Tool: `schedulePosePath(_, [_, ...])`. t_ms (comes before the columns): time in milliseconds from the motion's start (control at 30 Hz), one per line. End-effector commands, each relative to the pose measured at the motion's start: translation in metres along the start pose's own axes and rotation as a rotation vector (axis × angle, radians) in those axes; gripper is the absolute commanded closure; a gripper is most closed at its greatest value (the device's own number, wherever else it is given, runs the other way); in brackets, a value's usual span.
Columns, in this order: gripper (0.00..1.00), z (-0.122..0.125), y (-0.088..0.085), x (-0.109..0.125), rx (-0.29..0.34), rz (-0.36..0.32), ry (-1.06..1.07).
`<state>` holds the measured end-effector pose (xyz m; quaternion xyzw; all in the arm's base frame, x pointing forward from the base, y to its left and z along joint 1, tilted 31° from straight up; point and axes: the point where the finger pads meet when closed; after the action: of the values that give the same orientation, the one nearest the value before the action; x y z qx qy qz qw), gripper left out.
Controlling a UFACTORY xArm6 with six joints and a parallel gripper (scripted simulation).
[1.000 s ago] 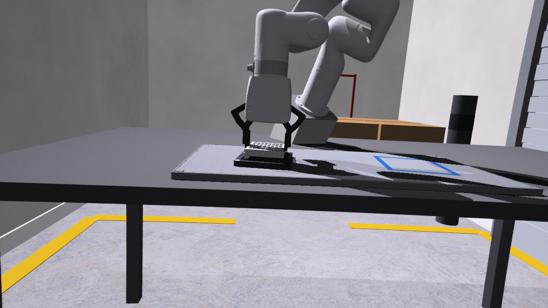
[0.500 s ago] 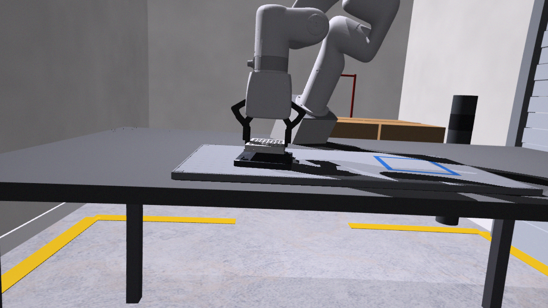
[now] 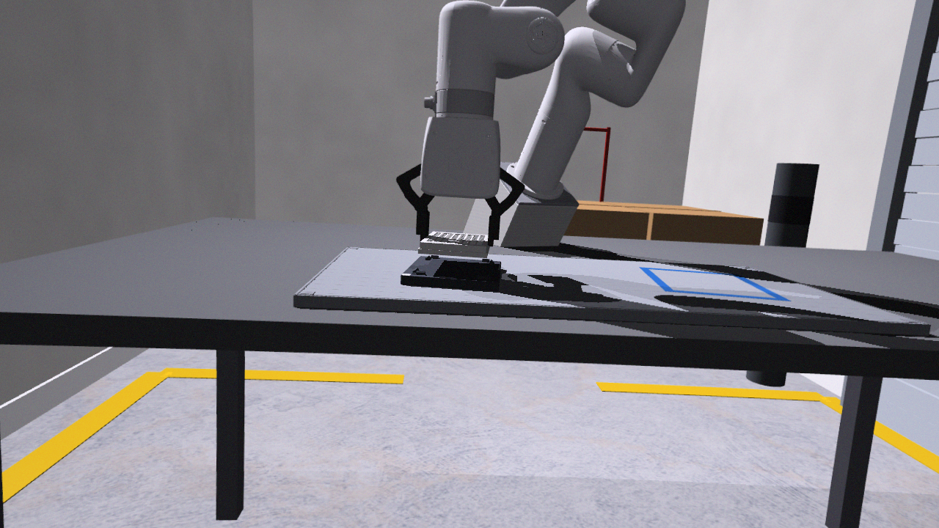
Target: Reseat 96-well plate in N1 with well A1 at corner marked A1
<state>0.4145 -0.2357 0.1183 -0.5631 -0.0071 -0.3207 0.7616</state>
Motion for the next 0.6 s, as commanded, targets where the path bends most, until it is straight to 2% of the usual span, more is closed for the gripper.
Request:
schedulePosePath(0, [1.0,0.0,-0.009,0.001,-0.001,-0.003,-0.001])
schedulePosePath(567, [1.0,0.0,-0.035,0.001,-0.001,-0.003,-0.001])
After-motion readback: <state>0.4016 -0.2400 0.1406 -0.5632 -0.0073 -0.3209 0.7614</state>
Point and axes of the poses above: the point where the finger pads meet when closed, its own y axis out along the fingers, its own z axis across the jaws, x = y × z, and after that the axes turned 12 degrees about y, right-handed
